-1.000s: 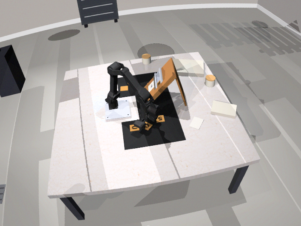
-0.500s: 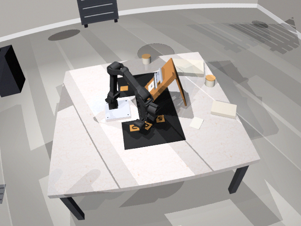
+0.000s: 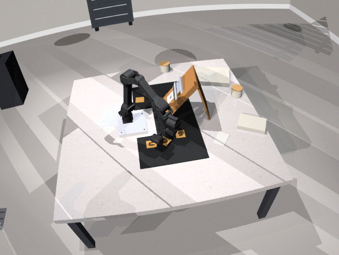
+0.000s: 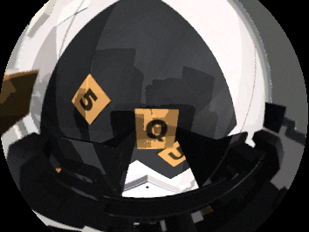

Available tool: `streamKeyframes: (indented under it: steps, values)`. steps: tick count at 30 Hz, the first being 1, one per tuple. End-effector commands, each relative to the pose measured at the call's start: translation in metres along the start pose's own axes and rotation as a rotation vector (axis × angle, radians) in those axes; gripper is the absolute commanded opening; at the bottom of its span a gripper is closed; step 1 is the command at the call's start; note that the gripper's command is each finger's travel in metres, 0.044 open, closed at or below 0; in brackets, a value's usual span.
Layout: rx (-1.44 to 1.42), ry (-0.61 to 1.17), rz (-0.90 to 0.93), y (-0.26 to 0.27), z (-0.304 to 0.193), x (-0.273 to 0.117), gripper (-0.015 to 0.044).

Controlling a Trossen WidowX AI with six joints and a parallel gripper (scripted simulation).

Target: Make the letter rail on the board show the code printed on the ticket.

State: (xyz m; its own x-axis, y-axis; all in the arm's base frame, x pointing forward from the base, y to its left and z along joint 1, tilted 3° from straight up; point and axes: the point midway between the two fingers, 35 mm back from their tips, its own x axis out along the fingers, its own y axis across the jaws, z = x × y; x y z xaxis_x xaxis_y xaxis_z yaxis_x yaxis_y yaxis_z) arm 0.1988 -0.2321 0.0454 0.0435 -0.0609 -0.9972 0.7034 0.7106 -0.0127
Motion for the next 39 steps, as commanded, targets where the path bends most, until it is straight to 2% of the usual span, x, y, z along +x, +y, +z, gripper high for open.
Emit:
streamKeyframes:
  steps: [1,39]
  values:
    - [-0.004,-0.006,0.002,0.000,0.000,-0.003,0.0000]
    - [-0.004,-0.006,0.002,0.000,0.000,-0.014,0.0000]
